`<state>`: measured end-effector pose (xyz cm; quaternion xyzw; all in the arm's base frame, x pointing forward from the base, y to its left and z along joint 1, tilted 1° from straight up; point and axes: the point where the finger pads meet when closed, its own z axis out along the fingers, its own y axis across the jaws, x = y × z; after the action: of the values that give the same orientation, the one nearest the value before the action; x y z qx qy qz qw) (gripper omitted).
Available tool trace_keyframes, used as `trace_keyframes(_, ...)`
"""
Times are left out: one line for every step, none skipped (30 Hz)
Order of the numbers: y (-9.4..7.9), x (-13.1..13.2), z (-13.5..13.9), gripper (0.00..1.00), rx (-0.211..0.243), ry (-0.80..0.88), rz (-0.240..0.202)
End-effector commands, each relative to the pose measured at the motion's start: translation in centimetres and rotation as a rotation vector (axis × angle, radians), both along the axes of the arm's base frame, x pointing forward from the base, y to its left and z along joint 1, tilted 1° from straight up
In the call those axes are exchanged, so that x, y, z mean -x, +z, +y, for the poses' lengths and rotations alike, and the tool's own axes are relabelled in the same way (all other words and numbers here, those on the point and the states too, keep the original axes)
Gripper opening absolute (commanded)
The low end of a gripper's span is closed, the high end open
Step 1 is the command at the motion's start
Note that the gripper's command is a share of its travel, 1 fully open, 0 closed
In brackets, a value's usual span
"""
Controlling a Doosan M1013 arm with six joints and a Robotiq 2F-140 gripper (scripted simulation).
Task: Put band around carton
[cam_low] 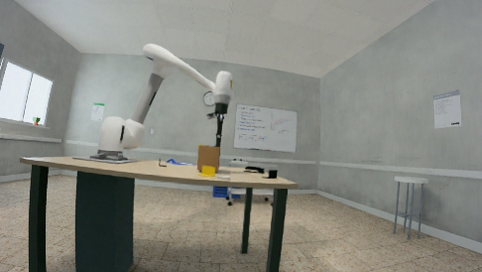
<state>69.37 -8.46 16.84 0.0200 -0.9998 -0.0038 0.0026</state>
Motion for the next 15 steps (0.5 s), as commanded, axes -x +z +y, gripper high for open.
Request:
trace_keyframes(0.11, -0.05, 0.01, 0.10, 0.000, 0.000, -0.002)
trace_keyframes(0.11, -0.05, 0.01, 0.18, 0.000, 0.000, -0.002)
trace_keyframes(0.11, -0.05, 0.01, 0.18, 0.000, 0.000, -0.002)
trace_keyframes(0.11, -0.05, 0.01, 0.18, 0.000, 0.000, -0.002)
trace_keyframes(0.11, -0.05, 0.01, 0.18, 0.000, 0.000, -0.002)
trace_keyframes(0.11, -0.05, 0.01, 0.18, 0.000, 0.000, -0.002)
trace_keyframes(0.11, -0.05, 0.01, 0.18, 0.000, 0.000, -0.002)
trace_keyframes(0.11, -0.05, 0.01, 0.18, 0.000, 0.000, -0.002)
trace_keyframes(0.11, -0.05, 0.01, 0.18, 0.000, 0.000, -0.002)
trace_keyframes(0.11, -0.05, 0.01, 0.18, 0.000, 0.000, -0.002)
trace_keyframes(0.11, -0.05, 0.01, 0.18, 0.000, 0.000, -0.002)
trace_keyframes(0.11, -0.05, 0.01, 0.18, 0.000, 0.000, -0.002)
trace_keyframes(0.11, -0.05, 0.01, 0.18, 0.000, 0.000, -0.002)
trace_keyframes(0.11, -0.05, 0.01, 0.18, 0.000, 0.000, -0.002)
trace_keyframes(0.11, -0.05, 0.01, 0.18, 0.000, 0.000, -0.002)
